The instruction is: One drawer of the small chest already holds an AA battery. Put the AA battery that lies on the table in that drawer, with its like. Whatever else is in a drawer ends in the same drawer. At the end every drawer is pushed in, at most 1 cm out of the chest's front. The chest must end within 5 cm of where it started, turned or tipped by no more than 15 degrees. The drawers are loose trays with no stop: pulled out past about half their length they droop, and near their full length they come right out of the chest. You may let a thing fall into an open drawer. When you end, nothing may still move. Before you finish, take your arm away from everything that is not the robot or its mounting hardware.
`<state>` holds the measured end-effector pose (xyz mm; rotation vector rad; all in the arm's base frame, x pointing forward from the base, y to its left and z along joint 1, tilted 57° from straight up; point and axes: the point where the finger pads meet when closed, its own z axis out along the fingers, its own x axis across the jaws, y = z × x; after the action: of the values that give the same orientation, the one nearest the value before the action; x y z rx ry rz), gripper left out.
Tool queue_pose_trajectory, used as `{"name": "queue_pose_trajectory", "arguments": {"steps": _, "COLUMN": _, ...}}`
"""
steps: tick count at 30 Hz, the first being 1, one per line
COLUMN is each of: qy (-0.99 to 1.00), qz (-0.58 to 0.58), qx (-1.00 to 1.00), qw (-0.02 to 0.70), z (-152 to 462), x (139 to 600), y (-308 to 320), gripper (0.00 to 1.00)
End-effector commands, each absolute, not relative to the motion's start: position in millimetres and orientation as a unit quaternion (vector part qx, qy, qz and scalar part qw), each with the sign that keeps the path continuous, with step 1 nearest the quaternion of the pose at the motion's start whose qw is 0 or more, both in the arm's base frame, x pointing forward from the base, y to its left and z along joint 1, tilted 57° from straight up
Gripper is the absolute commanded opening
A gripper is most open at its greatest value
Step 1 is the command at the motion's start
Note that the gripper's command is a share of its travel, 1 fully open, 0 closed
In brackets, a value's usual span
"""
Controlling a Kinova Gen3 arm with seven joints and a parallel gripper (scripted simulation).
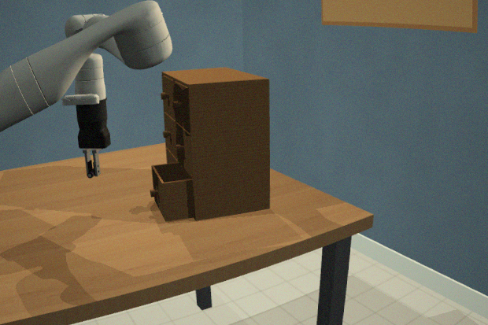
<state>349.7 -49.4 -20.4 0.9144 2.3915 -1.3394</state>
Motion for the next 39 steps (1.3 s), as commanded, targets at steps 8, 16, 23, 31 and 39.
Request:
{"name": "queue_pose_trajectory", "arguments": {"steps": 8, "qy": 0.79, "qz": -0.444, "qx": 0.388, "qw": 0.169, "z": -6, "x": 356, "y": -57, "gripper": 0.31}}
{"name": "queue_pose_trajectory", "arguments": {"steps": 16, "qy": 0.758, "qz": -0.43, "qx": 0.447, "qw": 0.203, "z": 4, "x": 359, "y": -64, "gripper": 0.31}}
{"name": "queue_pose_trajectory", "arguments": {"steps": 23, "qy": 0.723, "qz": -0.414, "qx": 0.501, "qw": 0.233, "z": 13, "x": 361, "y": -70, "gripper": 0.31}}
{"name": "queue_pose_trajectory", "arguments": {"steps": 31, "qy": 0.692, "qz": -0.4, "qx": 0.543, "qw": 0.257, "z": 20, "x": 363, "y": -75, "gripper": 0.31}}
{"name": "queue_pose_trajectory", "arguments": {"steps": 39, "qy": 0.652, "qz": -0.38, "qx": 0.591, "qw": 0.285, "z": 29, "x": 366, "y": -81, "gripper": 0.31}}
